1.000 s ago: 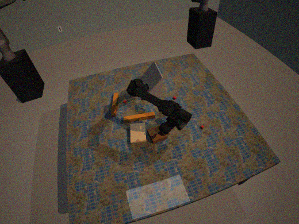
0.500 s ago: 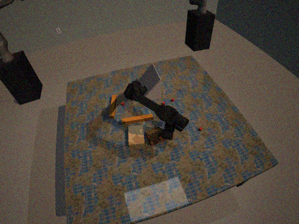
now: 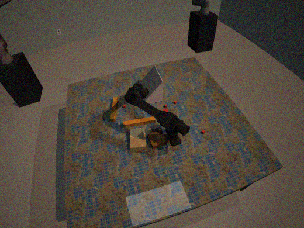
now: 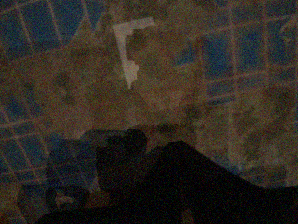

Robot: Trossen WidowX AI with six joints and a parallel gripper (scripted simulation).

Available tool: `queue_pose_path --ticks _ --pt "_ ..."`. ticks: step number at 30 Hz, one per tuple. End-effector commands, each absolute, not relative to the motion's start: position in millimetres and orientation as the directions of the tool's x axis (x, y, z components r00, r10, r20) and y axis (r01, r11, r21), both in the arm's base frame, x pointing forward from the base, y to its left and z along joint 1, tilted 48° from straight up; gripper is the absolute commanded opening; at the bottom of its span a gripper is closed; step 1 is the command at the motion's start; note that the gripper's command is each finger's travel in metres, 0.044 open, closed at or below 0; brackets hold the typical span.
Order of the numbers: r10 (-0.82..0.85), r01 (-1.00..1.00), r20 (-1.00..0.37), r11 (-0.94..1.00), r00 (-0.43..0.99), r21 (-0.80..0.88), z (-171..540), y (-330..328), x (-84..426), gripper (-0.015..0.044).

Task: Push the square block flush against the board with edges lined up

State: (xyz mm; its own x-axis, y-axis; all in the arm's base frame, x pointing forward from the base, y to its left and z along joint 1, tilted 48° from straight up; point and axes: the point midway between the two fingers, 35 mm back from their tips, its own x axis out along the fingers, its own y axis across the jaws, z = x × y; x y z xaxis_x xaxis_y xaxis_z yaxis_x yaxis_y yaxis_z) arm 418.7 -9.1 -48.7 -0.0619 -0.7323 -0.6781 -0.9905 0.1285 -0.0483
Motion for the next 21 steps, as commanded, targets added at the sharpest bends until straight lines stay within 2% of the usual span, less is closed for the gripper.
queue_pose_path --ticks 1,21 --pt "-0.736 -0.998 -0.674 0.029 -0.064 0.063 -52.5 -18.3 418.2 0.0" --pt "-0.736 -0.997 -0.674 0.014 -0.064 0.08 -47.6 -24.3 419.2 0.0"
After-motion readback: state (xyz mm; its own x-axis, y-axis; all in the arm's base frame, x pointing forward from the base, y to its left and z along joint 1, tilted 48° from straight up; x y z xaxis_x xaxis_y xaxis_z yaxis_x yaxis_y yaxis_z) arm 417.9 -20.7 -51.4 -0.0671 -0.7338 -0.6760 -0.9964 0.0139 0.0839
